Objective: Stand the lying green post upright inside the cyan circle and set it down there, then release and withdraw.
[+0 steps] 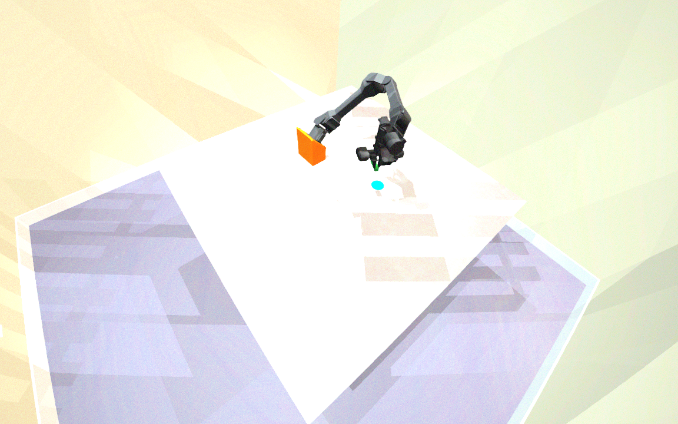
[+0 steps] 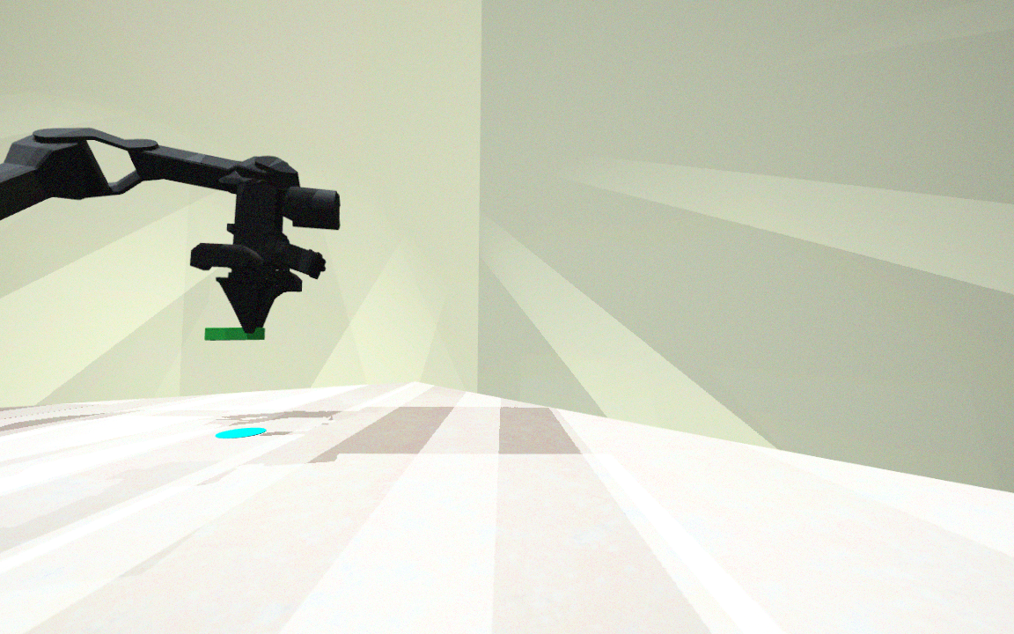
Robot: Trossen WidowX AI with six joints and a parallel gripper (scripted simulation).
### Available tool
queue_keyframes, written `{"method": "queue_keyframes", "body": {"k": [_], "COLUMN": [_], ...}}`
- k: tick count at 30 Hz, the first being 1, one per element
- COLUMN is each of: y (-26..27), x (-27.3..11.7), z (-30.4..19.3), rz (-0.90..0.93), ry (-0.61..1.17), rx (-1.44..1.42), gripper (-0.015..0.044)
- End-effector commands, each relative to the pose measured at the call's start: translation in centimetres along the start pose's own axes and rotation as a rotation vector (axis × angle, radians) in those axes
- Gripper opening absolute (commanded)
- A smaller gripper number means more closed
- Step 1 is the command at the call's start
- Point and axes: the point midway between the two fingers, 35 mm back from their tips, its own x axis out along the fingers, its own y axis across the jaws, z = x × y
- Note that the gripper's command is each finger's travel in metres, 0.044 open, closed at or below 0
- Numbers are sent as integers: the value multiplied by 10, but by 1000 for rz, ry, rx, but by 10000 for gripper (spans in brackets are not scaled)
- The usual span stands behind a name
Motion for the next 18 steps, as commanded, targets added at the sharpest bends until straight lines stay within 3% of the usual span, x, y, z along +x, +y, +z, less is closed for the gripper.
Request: {"method": "queue_keyframes", "body": {"k": [1,18], "y": [14,41], "x": [-2,-1], "z": [-7,-26], "rz": [9,5], "ry": [-2,0], "rx": [-24,-92], "gripper": [23,23]}}
